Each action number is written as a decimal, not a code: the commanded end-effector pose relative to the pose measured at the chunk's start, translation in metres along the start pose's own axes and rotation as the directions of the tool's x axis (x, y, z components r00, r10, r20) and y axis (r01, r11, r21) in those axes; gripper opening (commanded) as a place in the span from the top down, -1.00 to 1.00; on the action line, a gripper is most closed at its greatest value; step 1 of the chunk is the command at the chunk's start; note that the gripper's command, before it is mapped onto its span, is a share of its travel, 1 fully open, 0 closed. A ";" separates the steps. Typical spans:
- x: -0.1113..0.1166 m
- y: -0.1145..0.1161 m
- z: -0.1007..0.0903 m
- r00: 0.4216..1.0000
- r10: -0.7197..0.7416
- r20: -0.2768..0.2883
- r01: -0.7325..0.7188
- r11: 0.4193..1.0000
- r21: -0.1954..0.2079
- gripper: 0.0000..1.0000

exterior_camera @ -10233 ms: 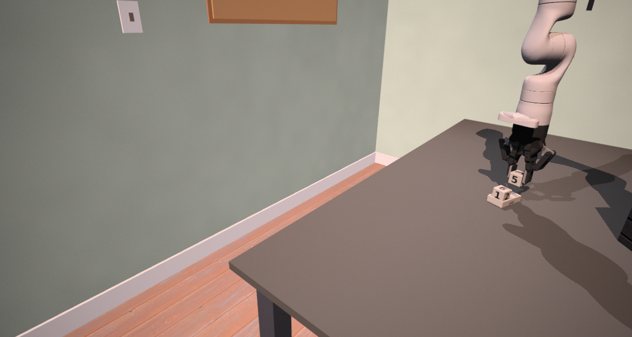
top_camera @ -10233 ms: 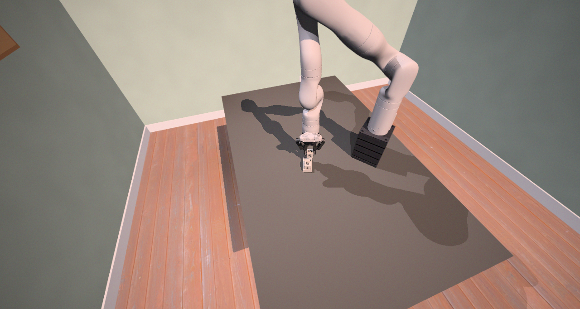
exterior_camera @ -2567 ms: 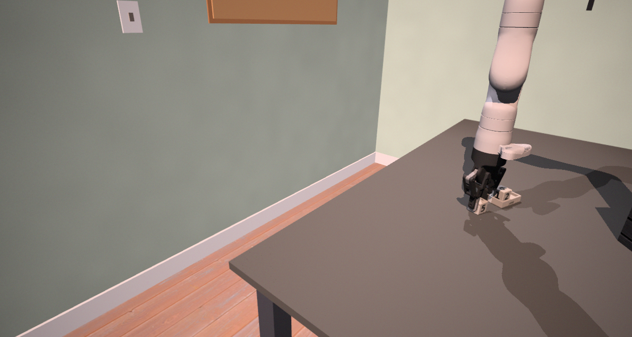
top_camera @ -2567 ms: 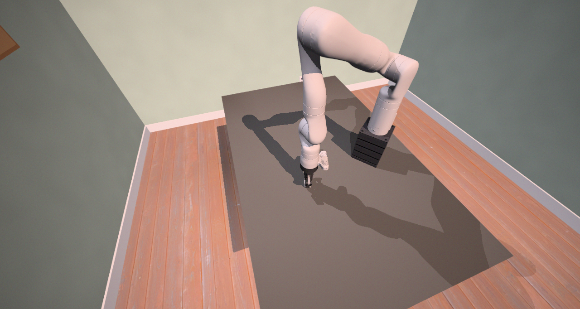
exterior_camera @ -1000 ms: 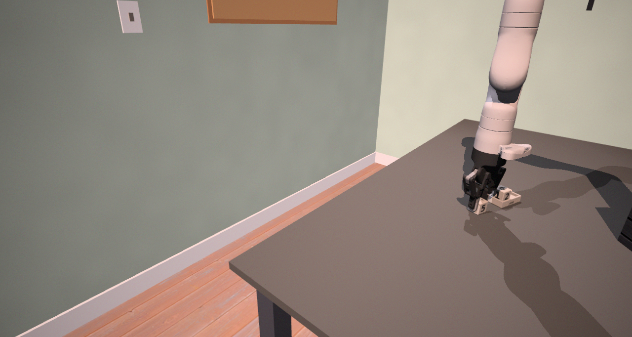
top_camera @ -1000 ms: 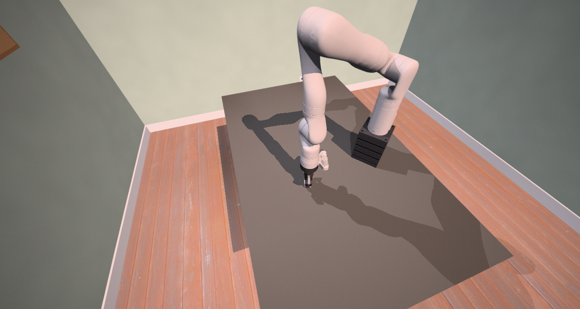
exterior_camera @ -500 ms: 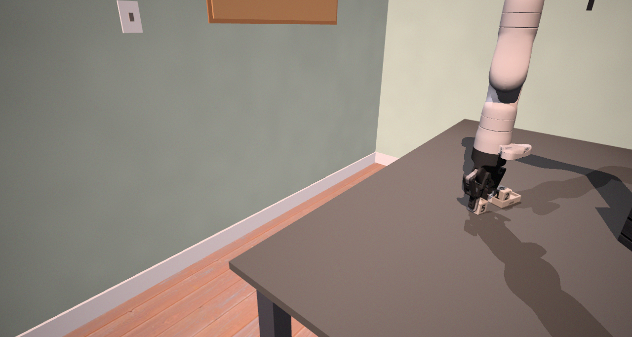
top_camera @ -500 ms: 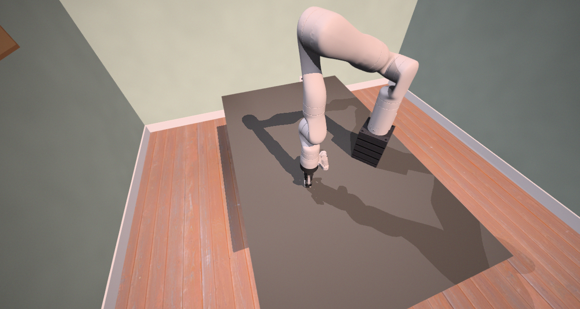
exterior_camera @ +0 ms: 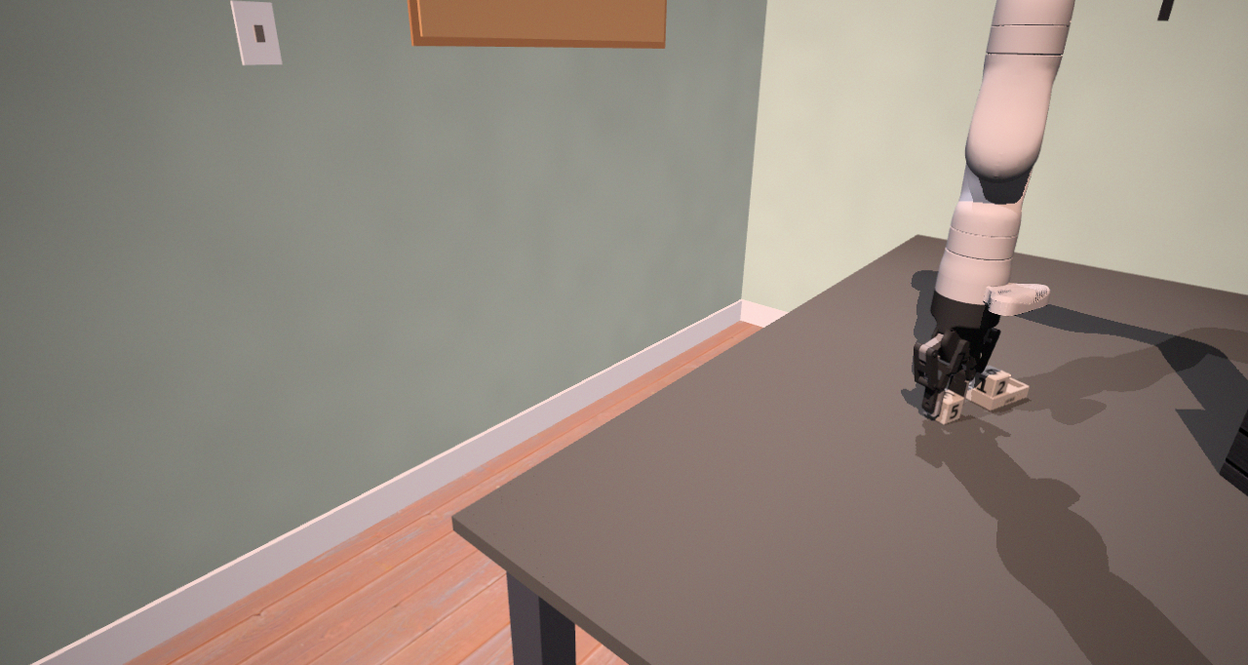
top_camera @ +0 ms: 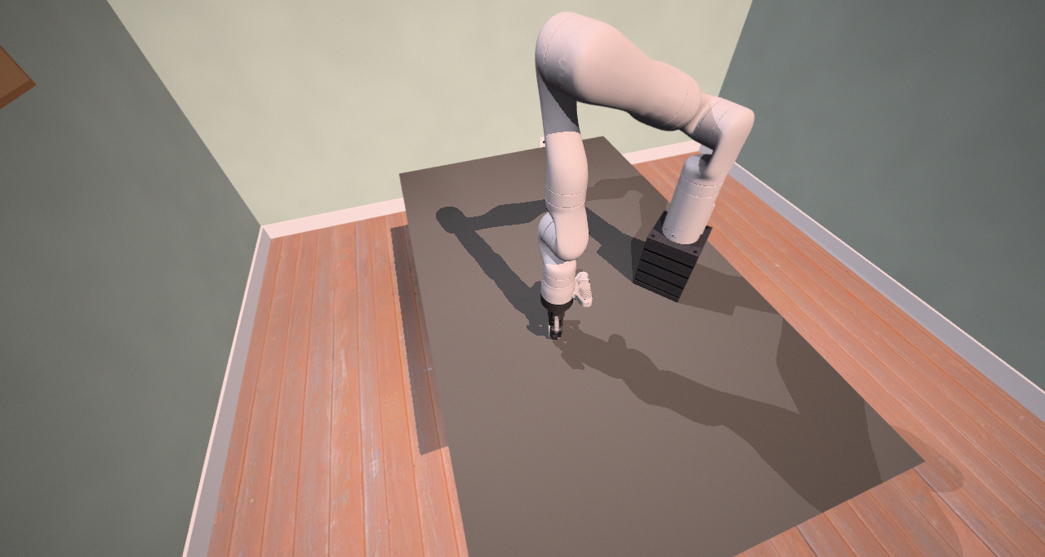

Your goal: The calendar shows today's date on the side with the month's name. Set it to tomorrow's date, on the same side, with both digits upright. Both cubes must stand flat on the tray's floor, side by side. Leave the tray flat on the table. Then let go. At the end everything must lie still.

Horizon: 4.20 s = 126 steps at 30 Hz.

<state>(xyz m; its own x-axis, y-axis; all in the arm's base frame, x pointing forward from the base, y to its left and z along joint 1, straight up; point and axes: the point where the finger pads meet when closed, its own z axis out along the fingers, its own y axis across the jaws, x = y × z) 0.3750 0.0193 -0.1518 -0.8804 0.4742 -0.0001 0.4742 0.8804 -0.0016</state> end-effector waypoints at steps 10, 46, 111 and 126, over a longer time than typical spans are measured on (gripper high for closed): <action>-0.001 0.000 -0.001 1.000 0.000 0.001 0.000 1.000 -0.001 0.03; 0.000 0.000 -0.091 1.000 0.000 0.001 0.000 1.000 -0.001 -1.00; 0.001 0.000 -0.082 -0.007 1.000 -0.001 -1.000 -0.007 -0.001 -1.00; 0.001 0.000 -0.082 -0.012 1.000 -0.001 -1.000 -0.012 -0.002 0.03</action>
<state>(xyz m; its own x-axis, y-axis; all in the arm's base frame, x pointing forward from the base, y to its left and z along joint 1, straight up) 0.3736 0.0195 -0.0704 0.4845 0.8748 -0.0012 0.8748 -0.4845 0.0006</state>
